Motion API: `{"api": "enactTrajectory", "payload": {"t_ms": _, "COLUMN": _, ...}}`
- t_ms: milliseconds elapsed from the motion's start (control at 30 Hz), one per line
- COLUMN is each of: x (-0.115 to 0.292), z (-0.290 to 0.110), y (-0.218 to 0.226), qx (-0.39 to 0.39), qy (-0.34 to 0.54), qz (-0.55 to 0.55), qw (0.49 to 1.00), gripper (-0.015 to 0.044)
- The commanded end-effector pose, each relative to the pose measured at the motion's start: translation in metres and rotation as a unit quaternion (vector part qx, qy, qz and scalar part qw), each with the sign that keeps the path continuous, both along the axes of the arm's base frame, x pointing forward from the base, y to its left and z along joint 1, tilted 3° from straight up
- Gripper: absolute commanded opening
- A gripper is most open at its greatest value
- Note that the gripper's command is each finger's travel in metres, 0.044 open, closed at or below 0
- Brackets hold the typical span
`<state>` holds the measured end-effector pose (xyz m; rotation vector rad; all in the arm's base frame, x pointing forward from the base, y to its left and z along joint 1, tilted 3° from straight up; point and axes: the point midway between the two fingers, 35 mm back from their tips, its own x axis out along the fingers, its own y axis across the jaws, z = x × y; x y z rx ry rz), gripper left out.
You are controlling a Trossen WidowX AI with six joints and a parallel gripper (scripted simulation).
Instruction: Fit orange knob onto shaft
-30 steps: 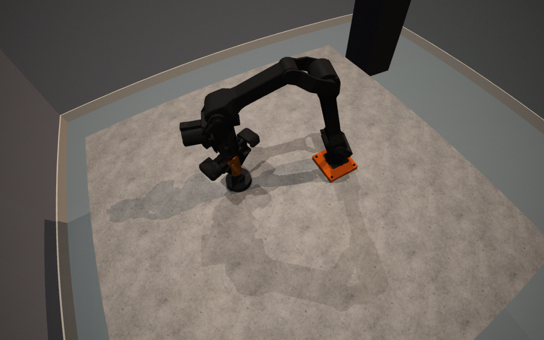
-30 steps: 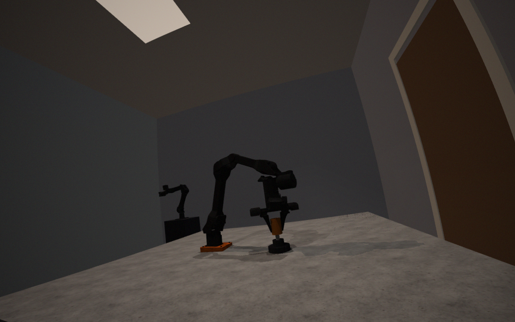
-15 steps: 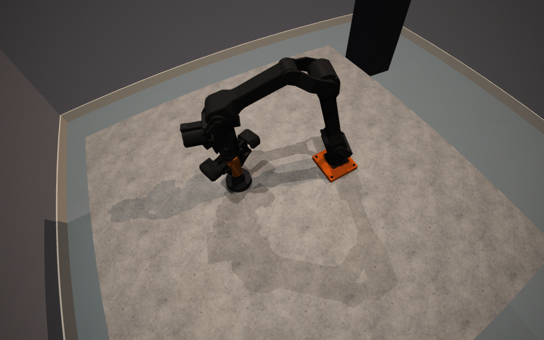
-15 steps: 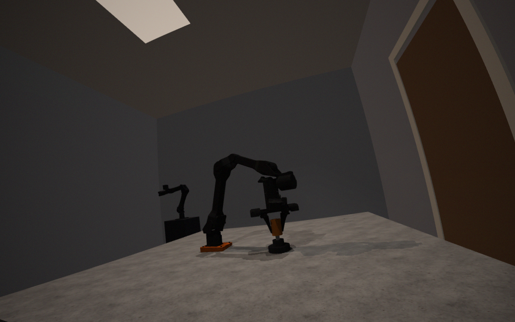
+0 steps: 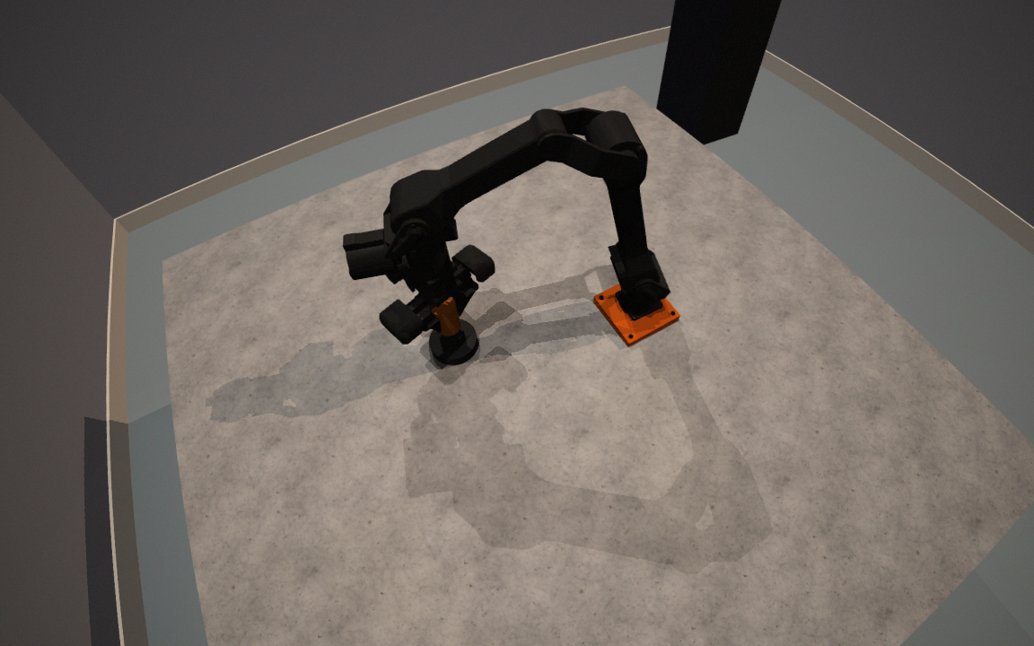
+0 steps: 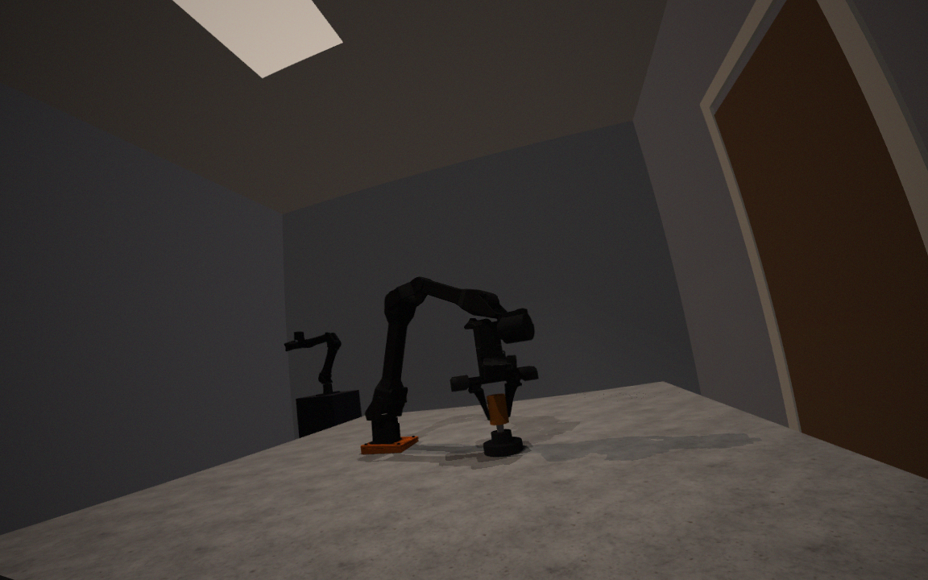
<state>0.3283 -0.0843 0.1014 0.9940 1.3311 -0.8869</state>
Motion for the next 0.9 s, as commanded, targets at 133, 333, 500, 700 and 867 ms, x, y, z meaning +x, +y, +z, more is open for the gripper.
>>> {"api": "enactTrajectory", "payload": {"t_ms": 133, "x": 0.0017, "z": 0.0048, "y": 0.0001, "qx": 0.0, "qy": -0.001, "qz": -0.014, "qw": 1.0, "gripper": 0.0}}
{"api": "enactTrajectory", "payload": {"t_ms": 333, "x": 0.0031, "z": 0.0048, "y": 0.0001, "qx": 0.005, "qy": 0.003, "qz": -0.105, "qw": 0.994, "gripper": 0.0}}
{"api": "enactTrajectory", "payload": {"t_ms": 500, "x": 0.0021, "z": 0.0024, "y": 0.0001, "qx": 0.005, "qy": 0.003, "qz": -0.105, "qw": 0.994, "gripper": 0.0}}
{"api": "enactTrajectory", "payload": {"t_ms": 700, "x": 0.0004, "z": 0.0013, "y": 0.0001, "qx": 0.005, "qy": 0.003, "qz": -0.105, "qw": 0.994, "gripper": 0.0}}
{"api": "enactTrajectory", "payload": {"t_ms": 867, "x": 0.0006, "z": 0.0009, "y": -0.0002, "qx": 0.005, "qy": 0.003, "qz": -0.105, "qw": 0.994, "gripper": 0.0}}
